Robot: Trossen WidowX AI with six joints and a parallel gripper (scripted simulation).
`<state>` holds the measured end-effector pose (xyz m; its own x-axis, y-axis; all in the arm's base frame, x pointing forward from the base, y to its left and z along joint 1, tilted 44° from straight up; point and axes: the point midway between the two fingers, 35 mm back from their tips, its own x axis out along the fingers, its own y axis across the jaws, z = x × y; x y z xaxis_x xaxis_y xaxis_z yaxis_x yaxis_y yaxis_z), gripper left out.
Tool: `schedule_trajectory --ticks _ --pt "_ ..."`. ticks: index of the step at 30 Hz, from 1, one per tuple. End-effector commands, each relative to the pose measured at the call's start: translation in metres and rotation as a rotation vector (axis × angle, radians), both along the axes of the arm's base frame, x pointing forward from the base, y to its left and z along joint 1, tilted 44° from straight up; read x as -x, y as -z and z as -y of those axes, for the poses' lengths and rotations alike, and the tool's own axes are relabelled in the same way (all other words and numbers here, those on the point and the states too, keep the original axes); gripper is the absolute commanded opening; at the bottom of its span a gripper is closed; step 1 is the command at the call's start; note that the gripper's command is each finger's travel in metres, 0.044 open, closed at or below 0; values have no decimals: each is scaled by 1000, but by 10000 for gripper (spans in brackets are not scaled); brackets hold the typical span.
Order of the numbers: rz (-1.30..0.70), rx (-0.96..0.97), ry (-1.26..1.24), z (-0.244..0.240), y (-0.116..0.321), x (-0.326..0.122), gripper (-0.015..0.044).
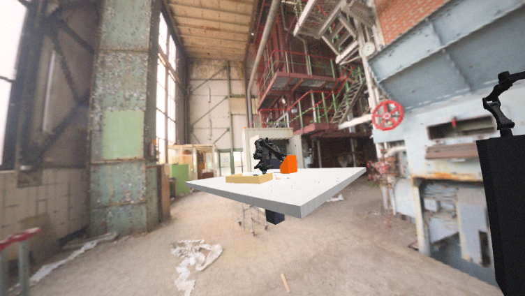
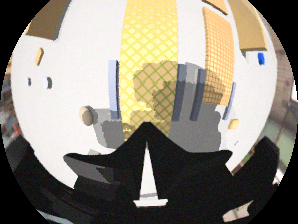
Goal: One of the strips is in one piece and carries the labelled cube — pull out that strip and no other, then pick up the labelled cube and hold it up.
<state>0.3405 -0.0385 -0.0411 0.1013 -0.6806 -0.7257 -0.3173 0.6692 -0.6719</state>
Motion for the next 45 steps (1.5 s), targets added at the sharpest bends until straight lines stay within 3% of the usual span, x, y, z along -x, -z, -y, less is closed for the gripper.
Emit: schedule_trajectory --ticks 1,45 --pt "-23 9 12 9 2 12 0" --pt "-27 10 12 26 -8 74 0"
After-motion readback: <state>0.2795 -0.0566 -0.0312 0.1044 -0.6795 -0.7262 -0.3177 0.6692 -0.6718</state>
